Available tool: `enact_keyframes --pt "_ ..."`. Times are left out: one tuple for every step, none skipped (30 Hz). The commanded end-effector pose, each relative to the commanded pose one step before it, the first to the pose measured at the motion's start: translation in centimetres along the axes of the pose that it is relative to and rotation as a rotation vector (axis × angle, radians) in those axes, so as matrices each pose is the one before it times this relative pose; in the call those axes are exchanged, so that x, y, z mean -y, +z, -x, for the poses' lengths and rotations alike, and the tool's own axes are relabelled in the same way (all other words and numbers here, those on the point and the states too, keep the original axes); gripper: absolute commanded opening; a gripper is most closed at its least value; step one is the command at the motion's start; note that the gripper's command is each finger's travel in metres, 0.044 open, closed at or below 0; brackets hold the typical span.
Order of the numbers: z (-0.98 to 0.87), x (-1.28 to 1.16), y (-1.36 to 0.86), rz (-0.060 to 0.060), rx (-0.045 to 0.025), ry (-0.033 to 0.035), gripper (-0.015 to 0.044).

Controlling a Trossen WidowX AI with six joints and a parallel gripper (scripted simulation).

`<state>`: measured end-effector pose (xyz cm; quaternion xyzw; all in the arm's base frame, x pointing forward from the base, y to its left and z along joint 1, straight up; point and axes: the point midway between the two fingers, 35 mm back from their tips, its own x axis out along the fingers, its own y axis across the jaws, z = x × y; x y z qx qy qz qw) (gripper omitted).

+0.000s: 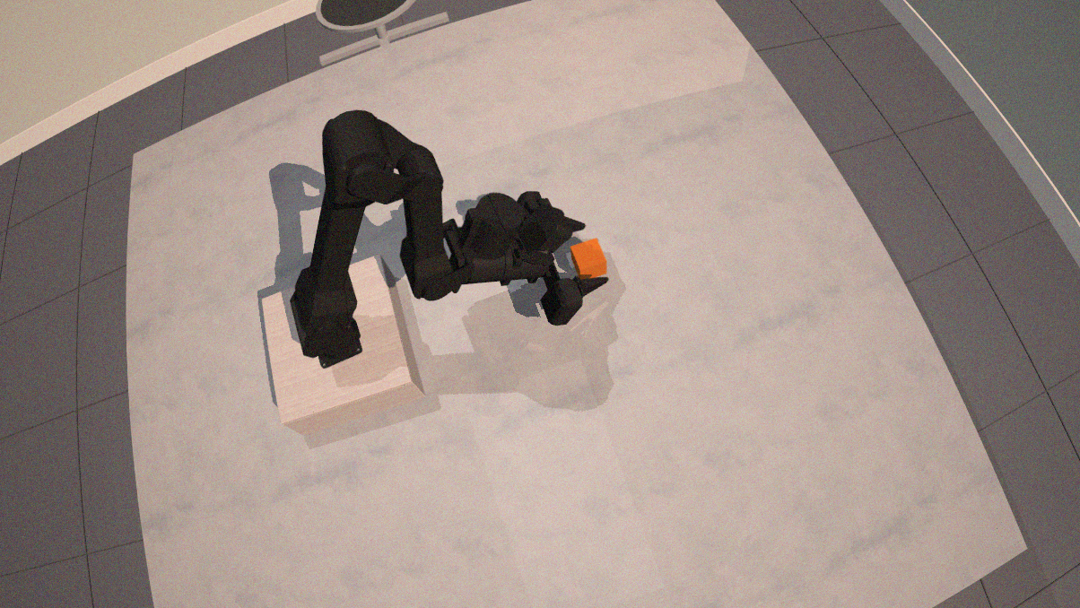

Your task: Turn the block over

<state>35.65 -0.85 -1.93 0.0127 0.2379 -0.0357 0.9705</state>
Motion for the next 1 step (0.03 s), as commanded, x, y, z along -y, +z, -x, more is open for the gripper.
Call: enact_keyframes --pt "0.016 0.083 -0.066 0.0036 -0.00141 -0.00550 0.0440"
